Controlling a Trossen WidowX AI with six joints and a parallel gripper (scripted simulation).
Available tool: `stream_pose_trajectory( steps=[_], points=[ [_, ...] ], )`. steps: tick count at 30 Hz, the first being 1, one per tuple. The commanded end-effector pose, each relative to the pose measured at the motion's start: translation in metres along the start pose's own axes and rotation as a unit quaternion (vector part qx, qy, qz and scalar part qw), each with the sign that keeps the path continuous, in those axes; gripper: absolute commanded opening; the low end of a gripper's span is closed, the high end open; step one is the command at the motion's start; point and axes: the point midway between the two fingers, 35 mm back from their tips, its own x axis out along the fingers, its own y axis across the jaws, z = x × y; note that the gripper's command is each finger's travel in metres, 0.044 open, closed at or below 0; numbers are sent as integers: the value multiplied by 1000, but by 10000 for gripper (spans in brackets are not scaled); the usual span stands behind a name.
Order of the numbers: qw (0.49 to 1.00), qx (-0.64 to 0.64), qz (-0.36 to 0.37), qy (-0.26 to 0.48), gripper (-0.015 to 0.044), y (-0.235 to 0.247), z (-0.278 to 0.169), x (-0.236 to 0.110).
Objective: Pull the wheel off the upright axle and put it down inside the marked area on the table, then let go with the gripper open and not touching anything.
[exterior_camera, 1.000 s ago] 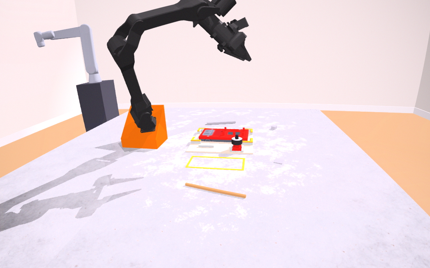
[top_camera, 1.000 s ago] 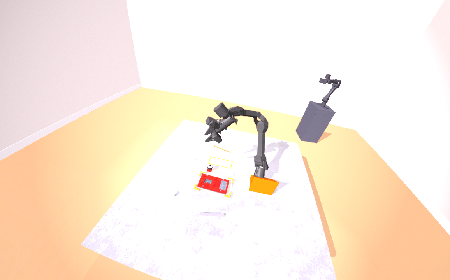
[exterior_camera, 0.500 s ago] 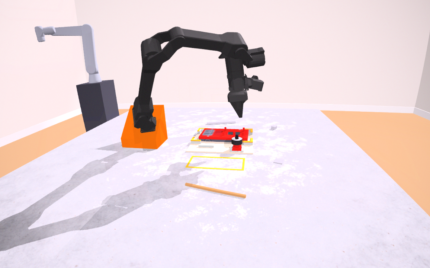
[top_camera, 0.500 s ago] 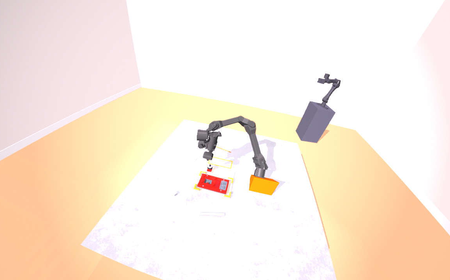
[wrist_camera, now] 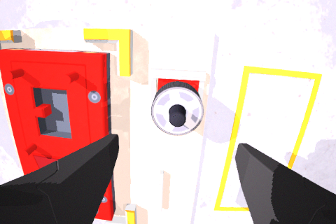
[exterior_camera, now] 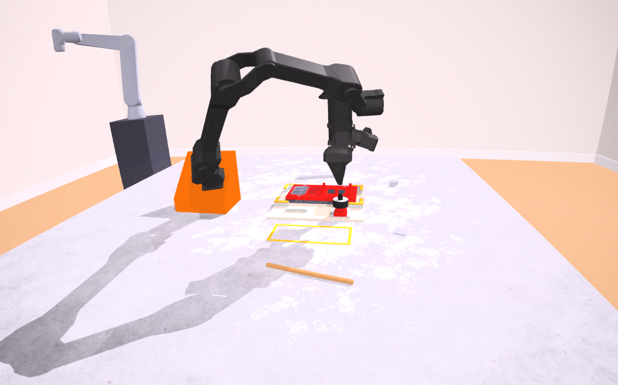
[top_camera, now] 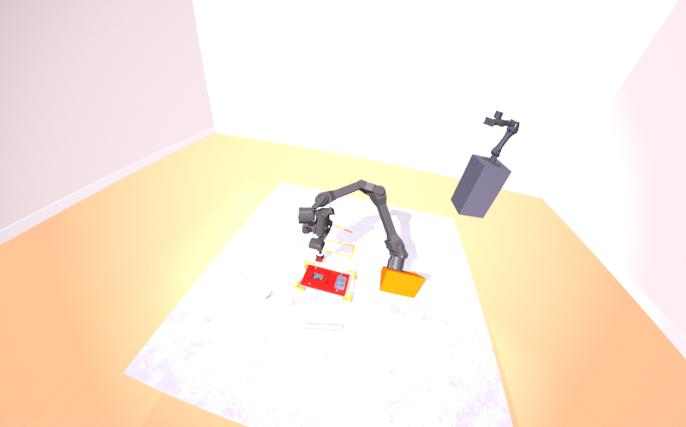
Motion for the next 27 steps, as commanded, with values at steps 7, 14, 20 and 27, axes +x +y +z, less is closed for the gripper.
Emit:
stream_pose_trajectory(
  steps=[7,14,20,27],
  points=[
    [1000,-3,-6,4,300,-1,-2,61],
    [1000,3,-3,8,221,-3,-2,59],
    [1000,3,-3,8,181,-3,-2,59],
    [1000,3,-3,8,56,-3,-2,59]
  ],
)
